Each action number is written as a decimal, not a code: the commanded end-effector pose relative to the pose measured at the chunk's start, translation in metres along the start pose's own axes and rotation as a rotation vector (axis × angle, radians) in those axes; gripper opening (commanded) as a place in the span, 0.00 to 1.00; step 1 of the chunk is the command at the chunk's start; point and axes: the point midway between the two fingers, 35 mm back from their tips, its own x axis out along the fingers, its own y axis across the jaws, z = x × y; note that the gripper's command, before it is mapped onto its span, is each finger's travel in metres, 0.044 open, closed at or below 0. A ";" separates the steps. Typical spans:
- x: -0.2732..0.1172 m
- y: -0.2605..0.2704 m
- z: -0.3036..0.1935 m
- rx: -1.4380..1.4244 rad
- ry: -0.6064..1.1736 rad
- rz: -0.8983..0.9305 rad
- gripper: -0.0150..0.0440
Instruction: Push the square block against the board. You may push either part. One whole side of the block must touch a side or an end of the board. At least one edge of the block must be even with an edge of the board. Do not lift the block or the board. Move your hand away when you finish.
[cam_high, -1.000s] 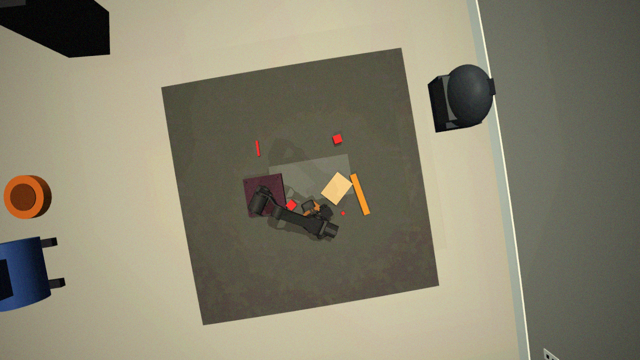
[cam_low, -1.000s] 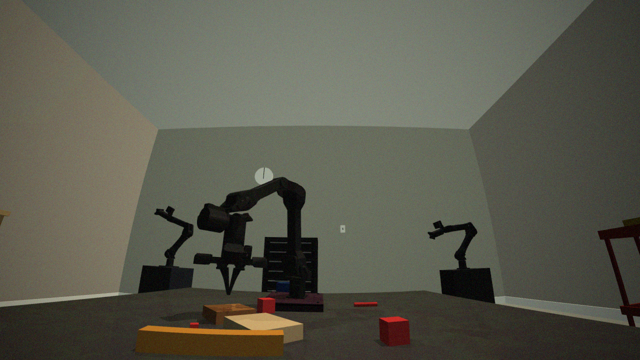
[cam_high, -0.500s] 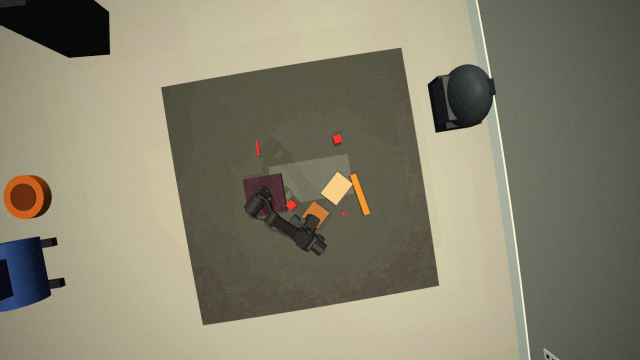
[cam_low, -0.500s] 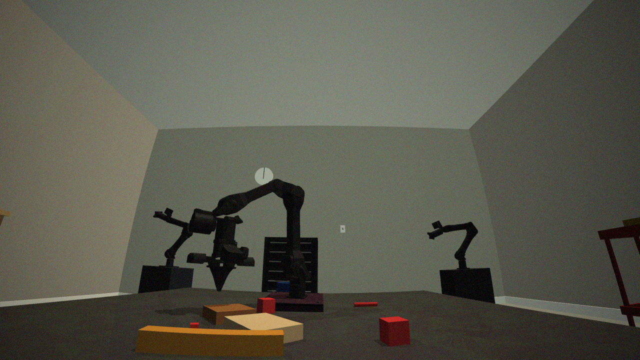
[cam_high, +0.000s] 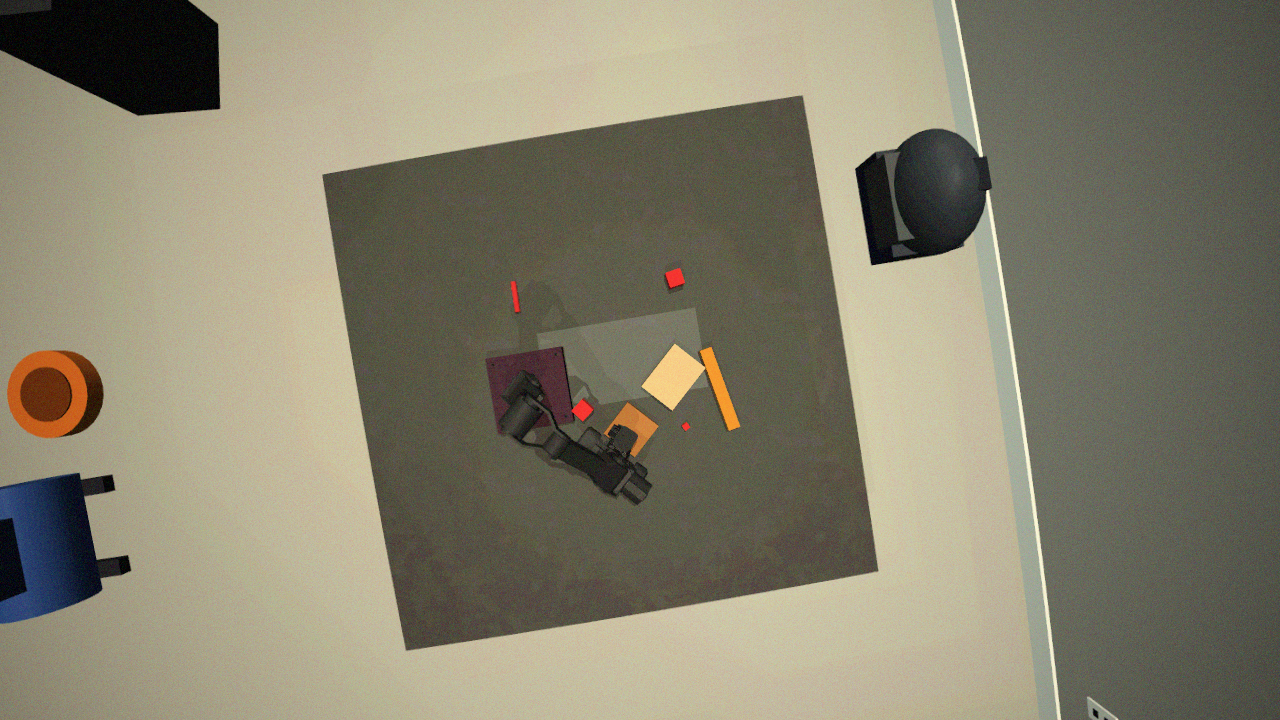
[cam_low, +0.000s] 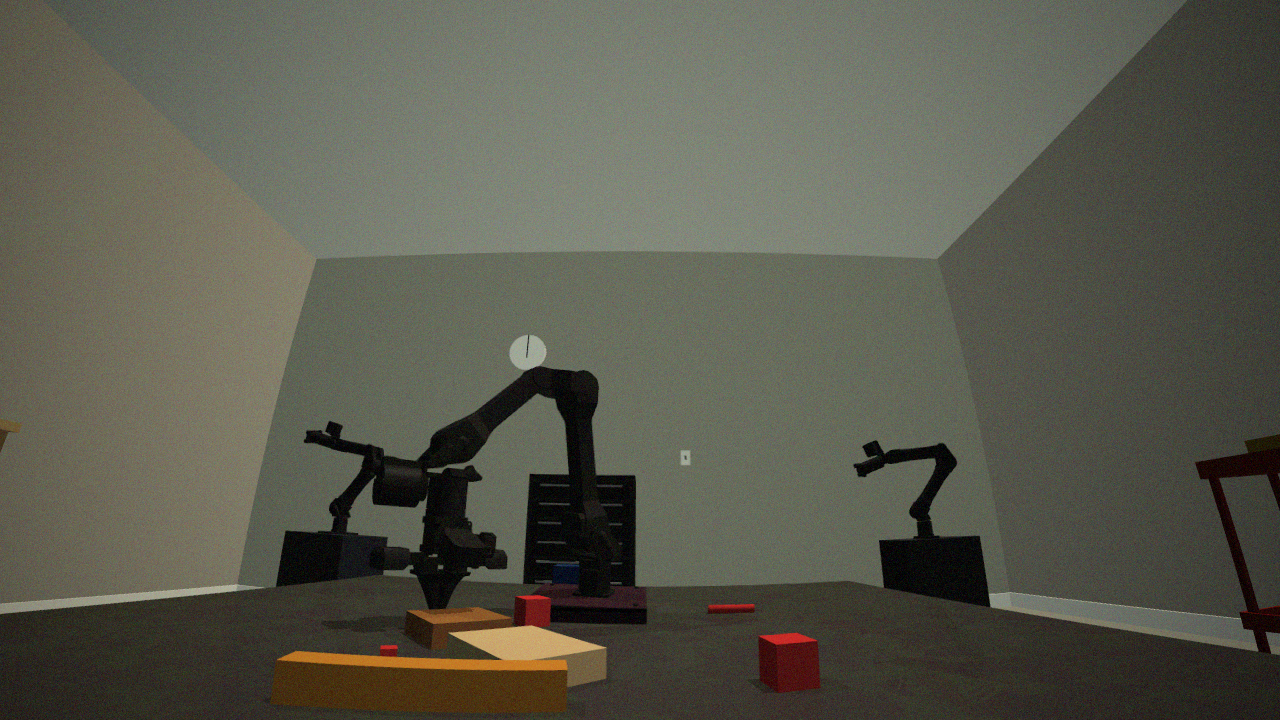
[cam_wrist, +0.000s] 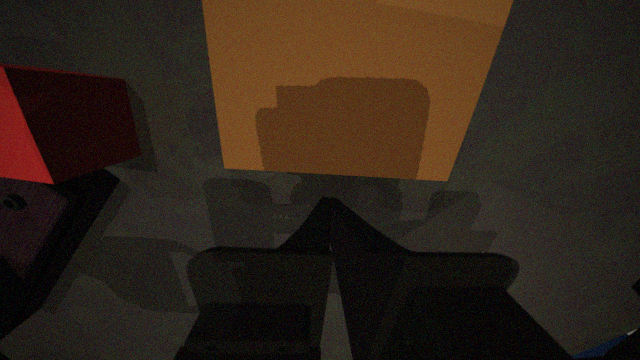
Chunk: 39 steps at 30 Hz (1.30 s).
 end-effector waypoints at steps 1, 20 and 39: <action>0.002 -0.001 0.003 -0.003 -0.003 -0.008 0.25; 0.002 -0.006 0.033 -0.003 -0.005 -0.008 0.25; 0.001 -0.007 0.062 -0.002 -0.008 -0.008 0.25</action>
